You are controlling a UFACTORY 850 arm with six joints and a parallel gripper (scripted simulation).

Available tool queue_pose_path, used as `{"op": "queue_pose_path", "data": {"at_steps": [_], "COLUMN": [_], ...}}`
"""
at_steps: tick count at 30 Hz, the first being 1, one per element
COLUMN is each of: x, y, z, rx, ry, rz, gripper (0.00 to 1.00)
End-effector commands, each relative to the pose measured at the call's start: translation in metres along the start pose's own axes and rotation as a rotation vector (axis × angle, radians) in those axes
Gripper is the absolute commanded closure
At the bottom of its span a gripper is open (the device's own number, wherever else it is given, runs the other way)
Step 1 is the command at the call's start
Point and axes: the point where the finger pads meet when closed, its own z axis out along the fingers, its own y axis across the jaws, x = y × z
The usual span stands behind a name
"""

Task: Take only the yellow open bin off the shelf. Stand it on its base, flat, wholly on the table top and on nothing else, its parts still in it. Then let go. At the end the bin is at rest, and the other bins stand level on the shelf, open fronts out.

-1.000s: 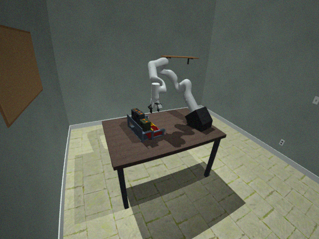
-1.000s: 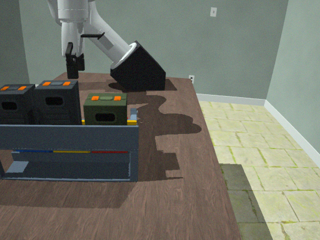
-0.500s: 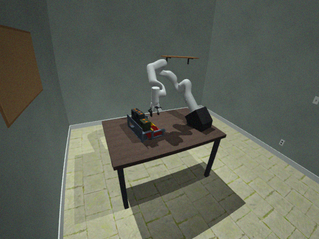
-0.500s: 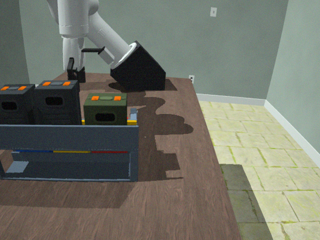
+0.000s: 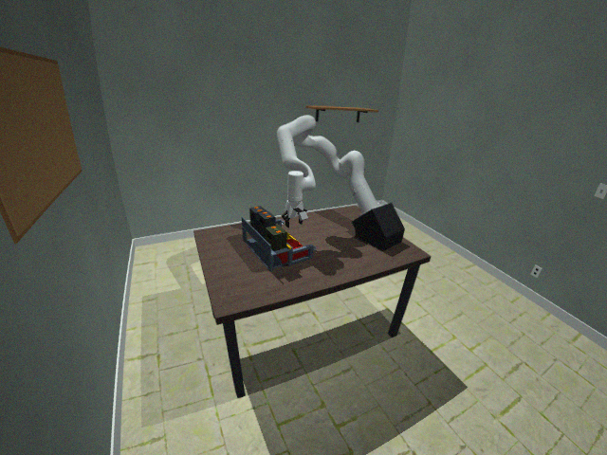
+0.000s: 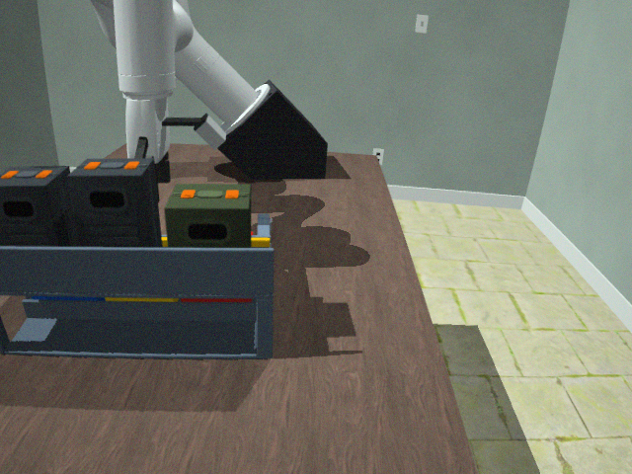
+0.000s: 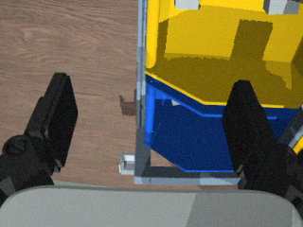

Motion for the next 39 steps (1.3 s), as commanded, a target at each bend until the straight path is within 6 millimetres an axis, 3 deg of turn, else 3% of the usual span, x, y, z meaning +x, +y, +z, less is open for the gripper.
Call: {"op": "queue_pose_path", "data": {"at_steps": [1,39], "x": [0.0,0.0], "y": [0.001,0.001], "z": [0.021,0.006], "rx": [-0.002,-0.002], "ry": [-0.001,-0.001], "rz": [0.001,0.001], "gripper": [0.0,0.0]}}
